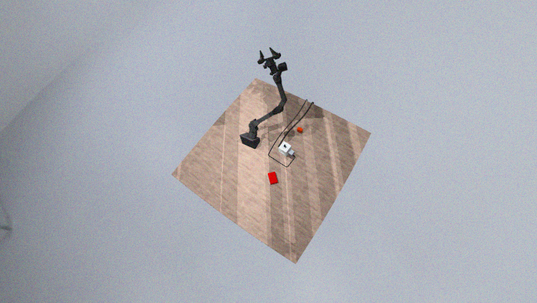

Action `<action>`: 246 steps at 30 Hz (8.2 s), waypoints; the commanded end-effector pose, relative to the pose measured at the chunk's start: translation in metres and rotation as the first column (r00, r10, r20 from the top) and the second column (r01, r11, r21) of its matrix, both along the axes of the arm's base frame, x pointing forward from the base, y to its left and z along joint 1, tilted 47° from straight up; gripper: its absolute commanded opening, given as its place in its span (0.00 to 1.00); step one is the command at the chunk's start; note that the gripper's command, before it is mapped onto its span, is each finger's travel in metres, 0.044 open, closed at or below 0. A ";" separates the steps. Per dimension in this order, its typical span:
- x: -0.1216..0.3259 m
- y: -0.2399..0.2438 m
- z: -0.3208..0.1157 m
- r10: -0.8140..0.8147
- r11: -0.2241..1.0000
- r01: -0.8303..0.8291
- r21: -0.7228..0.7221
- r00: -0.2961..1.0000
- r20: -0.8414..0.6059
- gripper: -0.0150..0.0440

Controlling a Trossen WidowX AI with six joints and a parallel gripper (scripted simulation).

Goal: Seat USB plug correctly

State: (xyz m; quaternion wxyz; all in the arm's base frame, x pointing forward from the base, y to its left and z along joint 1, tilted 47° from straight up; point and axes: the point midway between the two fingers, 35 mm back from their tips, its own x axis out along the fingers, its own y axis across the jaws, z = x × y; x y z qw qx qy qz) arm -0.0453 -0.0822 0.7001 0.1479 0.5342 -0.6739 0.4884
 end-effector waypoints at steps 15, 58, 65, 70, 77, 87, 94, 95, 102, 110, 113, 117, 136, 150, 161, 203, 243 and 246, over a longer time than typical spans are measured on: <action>-0.055 -0.148 -0.098 0.596 0.679 -0.707 -0.195 0.377 0.708 1.00; 0.360 -0.053 -0.544 -0.681 0.479 -0.676 0.559 -0.689 -0.250 1.00; 0.345 0.063 -0.599 -0.585 0.215 -0.245 0.945 -0.808 -0.077 1.00; 0.330 0.106 -0.610 -0.578 0.148 -0.007 0.989 -0.812 0.081 1.00; 0.333 0.109 -0.607 -0.578 0.148 -0.007 0.989 -0.812 0.081 1.00; 0.332 0.112 -0.608 -0.578 0.148 -0.007 0.989 -0.812 0.081 1.00; 0.332 0.118 -0.611 -0.578 0.147 -0.007 0.989 -0.812 0.081 1.00; 0.332 0.119 -0.612 -0.578 0.147 -0.007 0.989 -0.812 0.080 1.00; 0.331 0.124 -0.616 -0.578 0.147 -0.007 0.989 -0.812 0.080 1.00; 0.330 0.130 -0.622 -0.578 0.147 -0.007 0.989 -0.812 0.080 1.00; 0.330 0.132 -0.624 -0.578 0.147 -0.007 0.989 -0.812 0.080 1.00; 0.330 0.134 -0.625 -0.578 0.147 -0.007 0.989 -0.812 0.080 1.00; 0.331 0.132 -0.624 -0.581 0.149 -0.015 0.989 -0.810 0.076 0.29; 0.331 0.132 -0.624 -0.581 0.149 -0.015 0.989 -0.810 0.076 0.25; 0.331 0.130 -0.622 -0.581 0.149 -0.014 0.989 -0.810 0.076 0.25; 0.334 0.111 -0.604 -0.581 0.150 -0.014 0.989 -0.810 0.077 0.25; 0.332 0.113 -0.605 -0.914 -0.178 -0.639 0.748 -0.173 -0.366 0.25; 0.332 0.113 -0.605 -0.919 -0.219 -0.669 0.710 -0.103 -0.381 0.25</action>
